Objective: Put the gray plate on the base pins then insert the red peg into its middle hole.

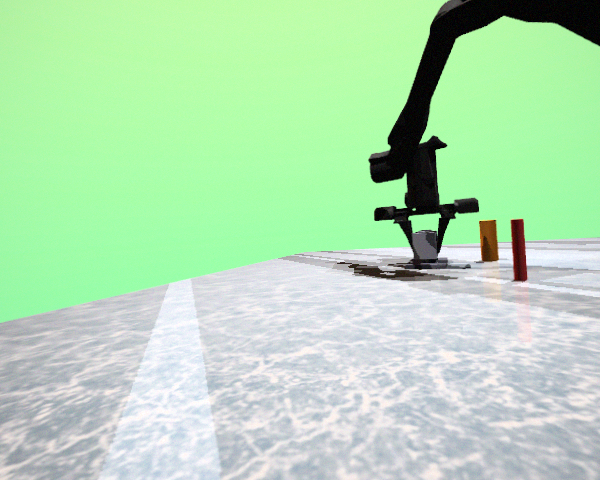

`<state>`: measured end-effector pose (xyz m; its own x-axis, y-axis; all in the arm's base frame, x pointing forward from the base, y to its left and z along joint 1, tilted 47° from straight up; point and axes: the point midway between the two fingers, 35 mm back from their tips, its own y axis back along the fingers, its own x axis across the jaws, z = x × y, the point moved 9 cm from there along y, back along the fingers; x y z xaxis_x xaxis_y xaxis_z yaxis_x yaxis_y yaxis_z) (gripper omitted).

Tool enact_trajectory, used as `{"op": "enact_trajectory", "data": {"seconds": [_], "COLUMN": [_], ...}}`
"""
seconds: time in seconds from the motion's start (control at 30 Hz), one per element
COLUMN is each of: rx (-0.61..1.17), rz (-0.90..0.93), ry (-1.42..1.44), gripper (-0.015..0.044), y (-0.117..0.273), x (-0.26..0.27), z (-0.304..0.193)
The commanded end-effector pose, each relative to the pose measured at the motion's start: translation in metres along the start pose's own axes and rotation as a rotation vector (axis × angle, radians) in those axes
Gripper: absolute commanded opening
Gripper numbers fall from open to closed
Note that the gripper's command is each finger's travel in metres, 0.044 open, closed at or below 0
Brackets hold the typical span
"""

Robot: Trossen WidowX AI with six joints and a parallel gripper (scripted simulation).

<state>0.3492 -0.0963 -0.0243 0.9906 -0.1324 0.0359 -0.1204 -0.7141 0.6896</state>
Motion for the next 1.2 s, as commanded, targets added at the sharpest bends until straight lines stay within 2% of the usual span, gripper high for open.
{"op": "enact_trajectory", "data": {"seconds": [0.0, 0.57, 0.77, 0.83, 1.0, 1.17], "rx": [0.0, 0.0, -0.001, -0.004, -0.001, 0.001], "rz": [0.0, 0.0, 0.0, 0.001, -0.001, -0.001], "ry": [0.003, 0.003, 0.002, 0.0, -0.005, -0.006], "gripper": [0.0, 0.044, 0.044, 0.044, 0.044, 0.044], "y": [0.001, 0.001, 0.003, 0.024, 0.105, 0.119], "x": [0.0, 0.0, 0.001, 0.004, 0.003, 0.003], "z": [0.0, 0.0, 0.0, 0.001, 0.002, 0.005]}}
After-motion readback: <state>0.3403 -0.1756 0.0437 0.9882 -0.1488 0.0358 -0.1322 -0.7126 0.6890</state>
